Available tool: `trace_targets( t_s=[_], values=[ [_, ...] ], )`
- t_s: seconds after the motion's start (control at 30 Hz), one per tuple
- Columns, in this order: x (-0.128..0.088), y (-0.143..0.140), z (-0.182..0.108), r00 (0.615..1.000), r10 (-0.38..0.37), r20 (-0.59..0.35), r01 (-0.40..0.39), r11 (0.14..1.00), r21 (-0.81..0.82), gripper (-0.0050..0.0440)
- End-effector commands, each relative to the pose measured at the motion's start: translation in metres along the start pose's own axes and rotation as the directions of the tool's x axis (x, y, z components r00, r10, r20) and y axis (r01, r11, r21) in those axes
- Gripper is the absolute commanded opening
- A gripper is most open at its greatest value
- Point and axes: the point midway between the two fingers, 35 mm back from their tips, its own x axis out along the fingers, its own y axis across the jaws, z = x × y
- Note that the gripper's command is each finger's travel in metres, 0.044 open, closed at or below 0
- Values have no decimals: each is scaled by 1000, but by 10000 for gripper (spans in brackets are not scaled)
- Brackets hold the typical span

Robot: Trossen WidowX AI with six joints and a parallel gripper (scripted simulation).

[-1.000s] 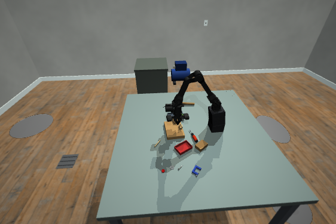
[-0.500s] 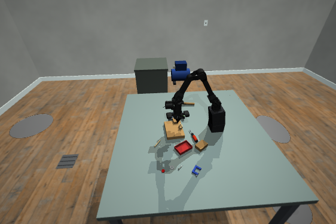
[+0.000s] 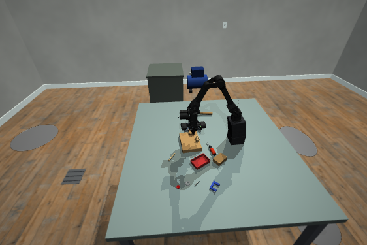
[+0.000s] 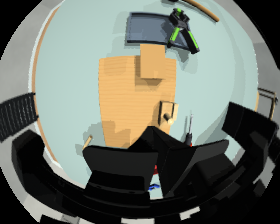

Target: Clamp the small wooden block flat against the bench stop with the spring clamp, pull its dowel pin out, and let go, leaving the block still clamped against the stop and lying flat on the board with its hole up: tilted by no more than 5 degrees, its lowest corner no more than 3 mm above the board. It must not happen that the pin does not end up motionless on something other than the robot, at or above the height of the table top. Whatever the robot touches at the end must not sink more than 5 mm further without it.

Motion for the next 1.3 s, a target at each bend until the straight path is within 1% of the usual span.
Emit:
trace_targets(
  t_s=[0.0,0.27,0.47,1.27],
  values=[
    [0,0,0,1000,0,0,0,1000,0,0],
    [0,0,0,1000,0,0,0,1000,0,0],
    [5,0,1,1000,0,0,0,1000,0,0],
    [40,1,1,1000,-4,2,4,1000,1,0]
  ],
)
